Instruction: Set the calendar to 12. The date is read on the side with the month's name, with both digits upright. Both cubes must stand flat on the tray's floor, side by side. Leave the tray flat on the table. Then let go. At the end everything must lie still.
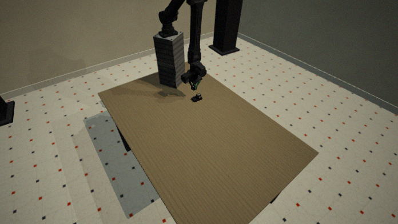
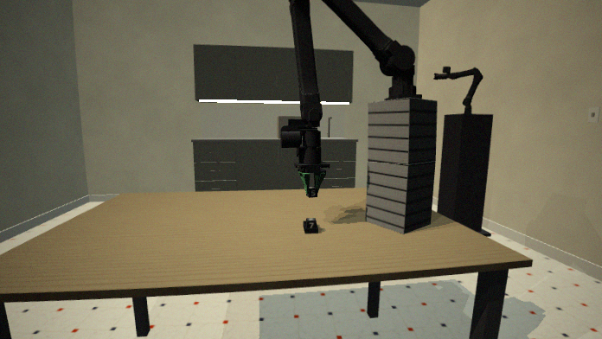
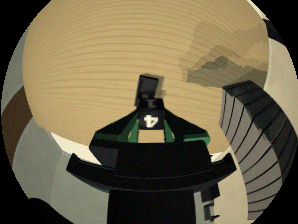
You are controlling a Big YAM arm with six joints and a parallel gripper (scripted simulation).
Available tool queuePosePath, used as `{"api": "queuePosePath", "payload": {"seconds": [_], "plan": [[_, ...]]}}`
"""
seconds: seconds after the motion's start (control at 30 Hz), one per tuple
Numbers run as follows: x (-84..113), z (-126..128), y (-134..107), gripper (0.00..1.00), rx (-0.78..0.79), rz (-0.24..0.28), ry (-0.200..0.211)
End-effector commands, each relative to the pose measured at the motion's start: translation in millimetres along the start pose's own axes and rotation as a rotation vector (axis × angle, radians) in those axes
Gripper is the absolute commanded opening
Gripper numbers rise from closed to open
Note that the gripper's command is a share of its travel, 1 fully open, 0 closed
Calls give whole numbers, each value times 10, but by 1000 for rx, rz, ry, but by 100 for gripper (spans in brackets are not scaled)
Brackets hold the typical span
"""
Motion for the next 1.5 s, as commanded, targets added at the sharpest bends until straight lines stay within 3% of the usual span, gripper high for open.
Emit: {"api": "queuePosePath", "payload": {"seconds": [0.0,0.77,0.93,1.0,1.47], "plan": [[139,96,-71,25,-163,-17,31],[141,95,-98,25,-223,-15,31],[107,189,-87,25,-223,-15,57],[-37,78,-104,25,-221,-15,23],[-397,77,-107,25,-212,-15,22]]}}
Point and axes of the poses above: the point where the finger pads meet when closed, its own x axis back along the fingers, its own z axis across the jaws, y = z × x, the point moved 6 cm from there along x, back along the fingers, and after that the axes turned 1 degree about x, right-handed, at the moved point
